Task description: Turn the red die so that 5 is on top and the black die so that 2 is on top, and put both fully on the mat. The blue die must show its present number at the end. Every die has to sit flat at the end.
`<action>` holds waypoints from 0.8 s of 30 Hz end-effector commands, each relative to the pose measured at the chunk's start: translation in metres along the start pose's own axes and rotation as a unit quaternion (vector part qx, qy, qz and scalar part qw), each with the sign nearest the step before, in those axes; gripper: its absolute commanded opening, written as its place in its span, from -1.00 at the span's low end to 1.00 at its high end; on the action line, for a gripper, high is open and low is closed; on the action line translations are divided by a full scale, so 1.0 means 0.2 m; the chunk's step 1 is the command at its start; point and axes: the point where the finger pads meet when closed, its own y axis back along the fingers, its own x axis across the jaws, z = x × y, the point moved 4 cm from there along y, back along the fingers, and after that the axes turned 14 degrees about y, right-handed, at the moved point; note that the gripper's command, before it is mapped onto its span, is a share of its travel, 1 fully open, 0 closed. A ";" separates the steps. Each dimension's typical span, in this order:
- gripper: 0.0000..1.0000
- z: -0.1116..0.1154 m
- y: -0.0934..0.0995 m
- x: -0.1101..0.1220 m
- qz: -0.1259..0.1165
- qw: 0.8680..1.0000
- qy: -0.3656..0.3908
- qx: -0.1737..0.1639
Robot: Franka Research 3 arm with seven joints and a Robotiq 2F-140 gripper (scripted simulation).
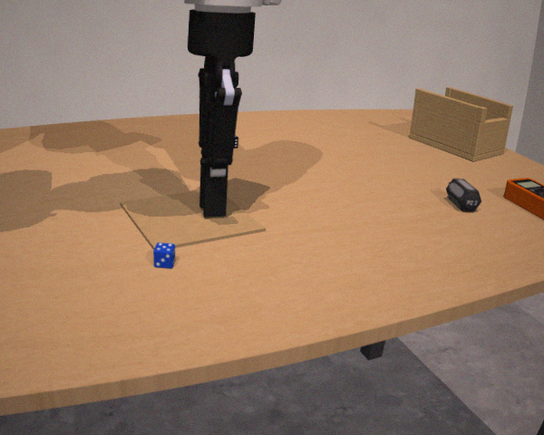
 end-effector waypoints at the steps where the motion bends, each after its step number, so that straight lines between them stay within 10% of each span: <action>1: -0.63 0.00 0.00 0.00 0.001 1.000 -0.001 0.001; 24: -0.50 0.00 0.00 0.00 0.001 1.000 -0.001 0.001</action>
